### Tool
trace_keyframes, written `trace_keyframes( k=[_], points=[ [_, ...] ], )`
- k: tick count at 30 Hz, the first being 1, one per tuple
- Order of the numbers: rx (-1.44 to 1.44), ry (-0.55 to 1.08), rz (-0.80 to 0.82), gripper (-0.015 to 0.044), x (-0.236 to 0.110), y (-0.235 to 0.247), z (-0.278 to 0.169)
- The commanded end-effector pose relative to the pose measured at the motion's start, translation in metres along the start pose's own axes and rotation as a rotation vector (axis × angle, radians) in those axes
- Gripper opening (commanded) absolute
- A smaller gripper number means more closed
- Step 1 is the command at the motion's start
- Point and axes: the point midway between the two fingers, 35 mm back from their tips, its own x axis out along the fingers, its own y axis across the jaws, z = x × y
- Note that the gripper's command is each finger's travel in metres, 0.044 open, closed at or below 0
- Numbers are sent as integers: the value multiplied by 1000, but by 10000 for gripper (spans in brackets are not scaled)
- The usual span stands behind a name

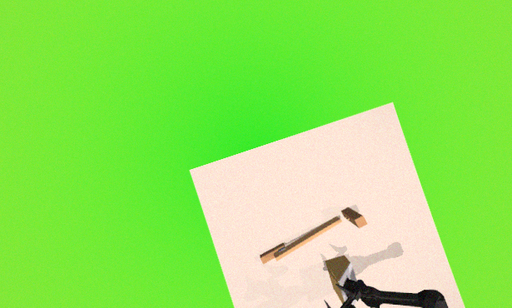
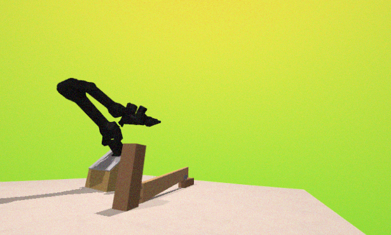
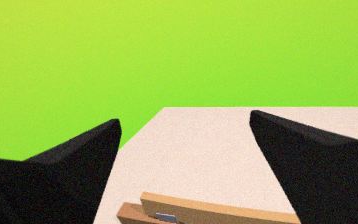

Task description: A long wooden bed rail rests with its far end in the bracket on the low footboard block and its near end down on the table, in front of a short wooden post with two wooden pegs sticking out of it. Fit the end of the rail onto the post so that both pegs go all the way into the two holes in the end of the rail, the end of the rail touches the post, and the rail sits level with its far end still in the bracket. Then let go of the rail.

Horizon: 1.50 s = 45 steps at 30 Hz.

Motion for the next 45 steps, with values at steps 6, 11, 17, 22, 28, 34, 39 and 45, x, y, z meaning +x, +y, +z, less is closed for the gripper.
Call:
trace_keyframes(
  k=[6, 11, 17, 22, 28, 34, 39, 45],
  points=[
    [-294, 204, -112, 440, 35, -22, -9],
    [-585, 481, -144, 440, 69, -54, -29],
    [-847, 834, -34, 440, 98, -98, -66],
    [-998, 1102, 166, 440, 112, -136, -103],
    [-1093, 1337, 508, 440, 116, -181, -151],
    [-1108, 1434, 844, 440, 106, -209, -193],
    [-1108, 1434, 844, 440, 106, -209, -193],
    [-1108, 1433, 845, 440, 107, -212, -196]
  ],
)
